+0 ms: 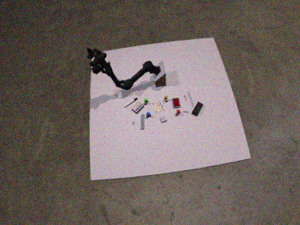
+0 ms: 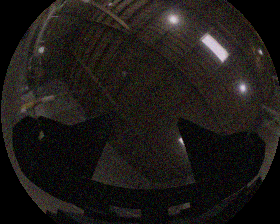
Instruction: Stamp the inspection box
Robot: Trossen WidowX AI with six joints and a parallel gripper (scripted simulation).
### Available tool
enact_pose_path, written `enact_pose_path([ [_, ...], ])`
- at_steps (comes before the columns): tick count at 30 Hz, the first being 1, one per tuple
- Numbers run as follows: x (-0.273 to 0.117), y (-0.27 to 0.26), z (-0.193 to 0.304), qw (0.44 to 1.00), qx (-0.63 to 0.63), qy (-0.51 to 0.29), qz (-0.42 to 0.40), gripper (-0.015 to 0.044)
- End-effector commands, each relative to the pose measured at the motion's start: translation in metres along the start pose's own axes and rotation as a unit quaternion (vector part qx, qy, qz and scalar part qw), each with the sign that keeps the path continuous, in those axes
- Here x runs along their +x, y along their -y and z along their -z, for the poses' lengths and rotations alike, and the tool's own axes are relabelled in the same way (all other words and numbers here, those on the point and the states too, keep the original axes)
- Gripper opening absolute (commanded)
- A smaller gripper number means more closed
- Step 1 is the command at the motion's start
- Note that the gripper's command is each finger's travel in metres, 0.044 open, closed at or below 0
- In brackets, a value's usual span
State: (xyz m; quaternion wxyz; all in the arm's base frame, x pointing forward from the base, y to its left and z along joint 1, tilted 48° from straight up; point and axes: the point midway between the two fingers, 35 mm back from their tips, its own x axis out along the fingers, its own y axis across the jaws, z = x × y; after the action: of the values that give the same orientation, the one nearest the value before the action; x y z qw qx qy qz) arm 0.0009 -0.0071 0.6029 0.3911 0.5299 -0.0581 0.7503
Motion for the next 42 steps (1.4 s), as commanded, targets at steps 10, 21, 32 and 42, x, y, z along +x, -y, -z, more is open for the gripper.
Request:
enact_pose_path([
  [10, 0.022, 0.122, 0.068, 0.956, -0.145, -0.058, 0.249, 0.0218],
  [21, -0.051, 0.294, 0.072, 0.761, -0.296, -0.12, 0.565, 0.0218],
  [32, -0.211, 0.378, 0.019, 0.453, -0.329, -0.173, 0.81, 0.0218],
  [42, -0.371, 0.348, -0.017, 0.14, -0.232, -0.228, 0.935, 0.0218],
])
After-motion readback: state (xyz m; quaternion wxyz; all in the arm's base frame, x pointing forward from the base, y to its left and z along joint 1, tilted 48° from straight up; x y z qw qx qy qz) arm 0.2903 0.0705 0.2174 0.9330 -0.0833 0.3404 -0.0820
